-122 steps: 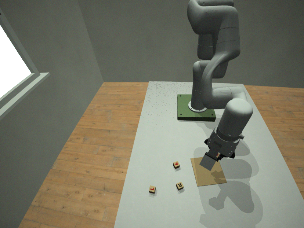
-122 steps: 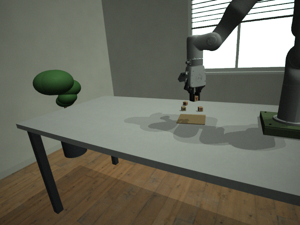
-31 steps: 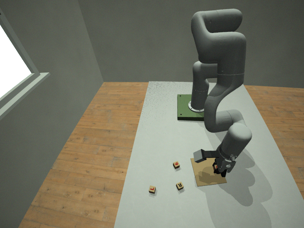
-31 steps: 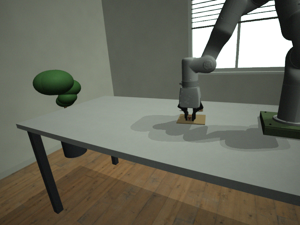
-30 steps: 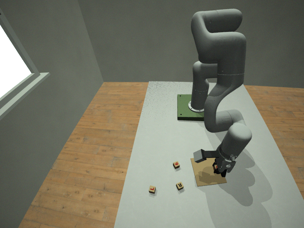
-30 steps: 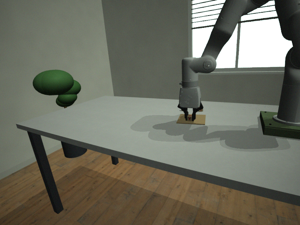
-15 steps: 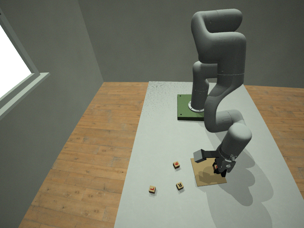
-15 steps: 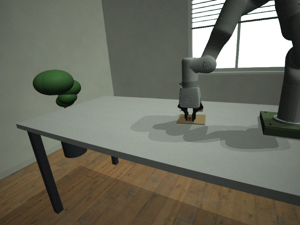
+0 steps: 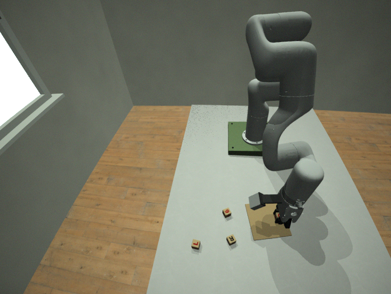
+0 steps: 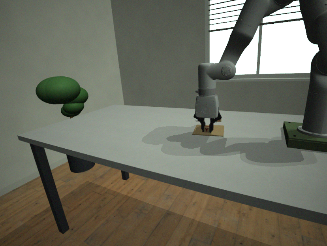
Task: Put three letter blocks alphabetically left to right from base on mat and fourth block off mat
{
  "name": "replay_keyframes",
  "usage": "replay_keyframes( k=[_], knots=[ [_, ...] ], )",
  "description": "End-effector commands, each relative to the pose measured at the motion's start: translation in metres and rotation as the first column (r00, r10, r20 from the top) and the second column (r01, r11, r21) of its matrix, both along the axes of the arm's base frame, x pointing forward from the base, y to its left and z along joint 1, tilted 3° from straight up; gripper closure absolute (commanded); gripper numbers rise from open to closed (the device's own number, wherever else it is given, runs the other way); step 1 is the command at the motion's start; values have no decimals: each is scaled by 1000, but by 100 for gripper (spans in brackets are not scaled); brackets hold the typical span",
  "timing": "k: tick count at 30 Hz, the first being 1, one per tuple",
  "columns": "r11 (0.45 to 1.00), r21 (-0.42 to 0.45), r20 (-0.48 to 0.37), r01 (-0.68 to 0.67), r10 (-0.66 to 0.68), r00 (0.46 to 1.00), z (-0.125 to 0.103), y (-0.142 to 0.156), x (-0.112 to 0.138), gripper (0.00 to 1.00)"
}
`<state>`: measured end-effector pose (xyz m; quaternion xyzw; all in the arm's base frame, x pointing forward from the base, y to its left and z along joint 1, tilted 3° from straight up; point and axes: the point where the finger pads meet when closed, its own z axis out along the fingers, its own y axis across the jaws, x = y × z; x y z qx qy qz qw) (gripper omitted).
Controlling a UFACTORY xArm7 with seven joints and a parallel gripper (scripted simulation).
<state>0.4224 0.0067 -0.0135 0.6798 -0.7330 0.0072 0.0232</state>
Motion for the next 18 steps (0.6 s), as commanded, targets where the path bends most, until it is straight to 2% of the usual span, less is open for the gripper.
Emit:
replay_keyframes(
  k=[1,18],
  knots=[
    [1000,0,4,0,0,1000,1,0,2,79],
    [1000,0,4,0,0,1000,1,2,3,79]
  ],
)
